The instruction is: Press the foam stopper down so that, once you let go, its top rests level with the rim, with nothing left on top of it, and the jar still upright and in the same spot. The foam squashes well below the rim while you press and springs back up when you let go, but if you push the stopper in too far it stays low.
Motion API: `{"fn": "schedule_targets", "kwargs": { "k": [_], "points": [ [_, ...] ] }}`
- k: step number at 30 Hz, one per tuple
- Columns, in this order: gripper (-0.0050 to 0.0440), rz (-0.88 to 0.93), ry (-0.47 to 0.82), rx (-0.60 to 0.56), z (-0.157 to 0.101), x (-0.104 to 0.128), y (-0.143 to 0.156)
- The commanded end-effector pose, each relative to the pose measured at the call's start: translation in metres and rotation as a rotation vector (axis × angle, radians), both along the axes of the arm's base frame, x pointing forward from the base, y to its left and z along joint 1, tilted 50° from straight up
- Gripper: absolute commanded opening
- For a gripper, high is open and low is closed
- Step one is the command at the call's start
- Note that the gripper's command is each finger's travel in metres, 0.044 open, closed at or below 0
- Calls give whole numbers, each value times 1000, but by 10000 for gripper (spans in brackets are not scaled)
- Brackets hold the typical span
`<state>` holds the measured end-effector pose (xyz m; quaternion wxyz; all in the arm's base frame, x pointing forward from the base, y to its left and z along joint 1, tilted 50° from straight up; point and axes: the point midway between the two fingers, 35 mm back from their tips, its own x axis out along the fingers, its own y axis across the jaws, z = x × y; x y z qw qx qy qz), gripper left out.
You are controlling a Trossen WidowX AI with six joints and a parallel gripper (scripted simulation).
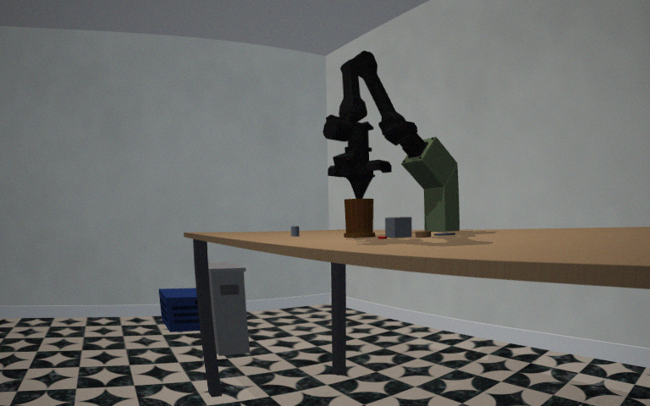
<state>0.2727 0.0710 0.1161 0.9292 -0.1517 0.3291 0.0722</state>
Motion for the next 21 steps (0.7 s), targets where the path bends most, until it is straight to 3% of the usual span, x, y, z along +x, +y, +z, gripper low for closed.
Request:
{"fn": "schedule_targets", "kwargs": {
  "k": [1,21],
  "points": [
    [0,2,5,-2,-3,-1,-1],
    [0,2,5,-2,-5,0,-1]
  ]
}}
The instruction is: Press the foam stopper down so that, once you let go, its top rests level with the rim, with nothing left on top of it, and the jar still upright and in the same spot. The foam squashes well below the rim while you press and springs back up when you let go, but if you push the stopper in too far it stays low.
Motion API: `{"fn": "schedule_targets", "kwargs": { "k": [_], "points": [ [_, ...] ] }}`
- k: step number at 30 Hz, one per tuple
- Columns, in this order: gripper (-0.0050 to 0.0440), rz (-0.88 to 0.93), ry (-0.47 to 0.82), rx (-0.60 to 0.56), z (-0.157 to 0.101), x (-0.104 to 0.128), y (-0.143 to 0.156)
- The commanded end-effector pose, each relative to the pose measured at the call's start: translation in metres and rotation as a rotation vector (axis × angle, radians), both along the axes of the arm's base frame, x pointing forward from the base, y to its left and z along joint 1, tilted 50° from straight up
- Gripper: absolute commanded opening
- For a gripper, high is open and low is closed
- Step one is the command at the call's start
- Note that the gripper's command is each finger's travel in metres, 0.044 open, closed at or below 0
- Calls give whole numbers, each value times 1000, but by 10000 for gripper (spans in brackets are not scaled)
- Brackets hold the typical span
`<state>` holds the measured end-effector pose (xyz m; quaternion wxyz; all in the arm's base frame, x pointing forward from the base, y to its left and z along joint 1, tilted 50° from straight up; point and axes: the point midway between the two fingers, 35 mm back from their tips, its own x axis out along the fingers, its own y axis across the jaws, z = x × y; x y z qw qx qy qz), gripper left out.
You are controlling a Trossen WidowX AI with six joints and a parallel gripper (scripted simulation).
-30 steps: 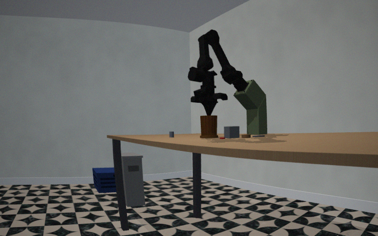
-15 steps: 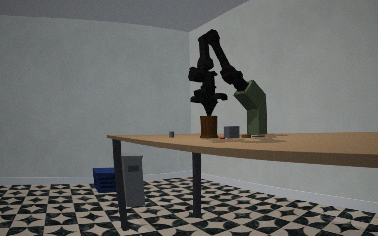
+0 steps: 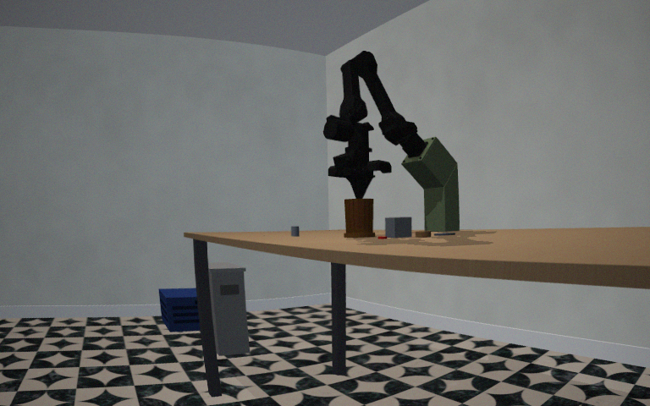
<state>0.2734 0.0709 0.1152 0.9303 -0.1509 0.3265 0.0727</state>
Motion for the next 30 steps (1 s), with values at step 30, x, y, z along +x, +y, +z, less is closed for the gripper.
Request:
{"fn": "schedule_targets", "kwargs": {
  "k": [30],
  "points": [
    [0,1,10,-4,-7,0,-1]
  ]
}}
